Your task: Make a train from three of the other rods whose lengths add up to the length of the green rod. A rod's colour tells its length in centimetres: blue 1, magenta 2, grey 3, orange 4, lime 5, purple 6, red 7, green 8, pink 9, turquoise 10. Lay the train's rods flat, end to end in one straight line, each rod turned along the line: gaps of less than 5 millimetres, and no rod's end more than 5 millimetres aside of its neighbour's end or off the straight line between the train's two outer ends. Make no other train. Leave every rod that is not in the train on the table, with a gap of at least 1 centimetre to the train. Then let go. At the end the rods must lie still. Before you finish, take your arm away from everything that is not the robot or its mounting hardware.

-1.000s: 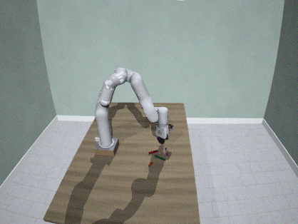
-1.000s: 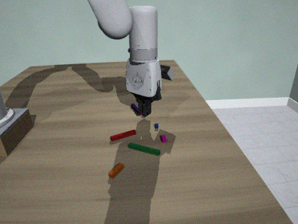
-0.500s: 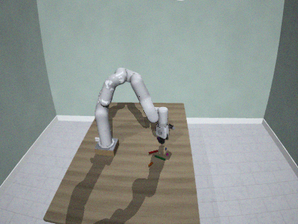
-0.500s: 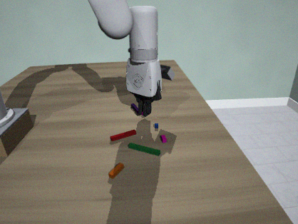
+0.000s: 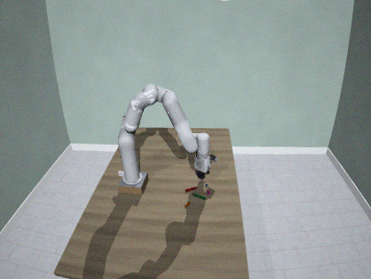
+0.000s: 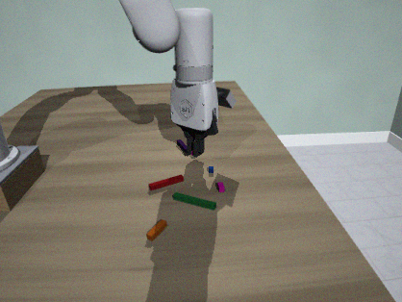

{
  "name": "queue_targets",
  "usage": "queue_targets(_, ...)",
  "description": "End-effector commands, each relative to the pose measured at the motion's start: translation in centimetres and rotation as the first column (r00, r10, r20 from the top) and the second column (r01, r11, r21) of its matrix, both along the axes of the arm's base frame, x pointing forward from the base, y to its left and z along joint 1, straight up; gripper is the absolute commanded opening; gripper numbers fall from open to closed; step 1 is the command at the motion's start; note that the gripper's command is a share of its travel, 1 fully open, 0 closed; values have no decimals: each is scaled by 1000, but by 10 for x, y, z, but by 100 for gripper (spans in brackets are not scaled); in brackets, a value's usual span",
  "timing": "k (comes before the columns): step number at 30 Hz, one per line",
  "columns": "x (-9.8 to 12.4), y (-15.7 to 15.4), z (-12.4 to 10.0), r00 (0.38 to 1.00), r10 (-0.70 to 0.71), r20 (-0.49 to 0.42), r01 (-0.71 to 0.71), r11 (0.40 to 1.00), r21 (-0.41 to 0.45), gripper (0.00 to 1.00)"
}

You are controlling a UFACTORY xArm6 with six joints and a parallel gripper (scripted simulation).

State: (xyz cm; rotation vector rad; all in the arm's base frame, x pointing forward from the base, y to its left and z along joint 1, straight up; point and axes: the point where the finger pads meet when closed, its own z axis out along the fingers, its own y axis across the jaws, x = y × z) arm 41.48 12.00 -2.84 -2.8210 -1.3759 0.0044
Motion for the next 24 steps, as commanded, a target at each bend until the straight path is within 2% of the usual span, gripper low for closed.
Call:
queue_targets(1,2,0,1,1000,0,4,0,1000,1,4)
queue_targets(24,2,0,-7,1000,0,4,0,1000,1,4)
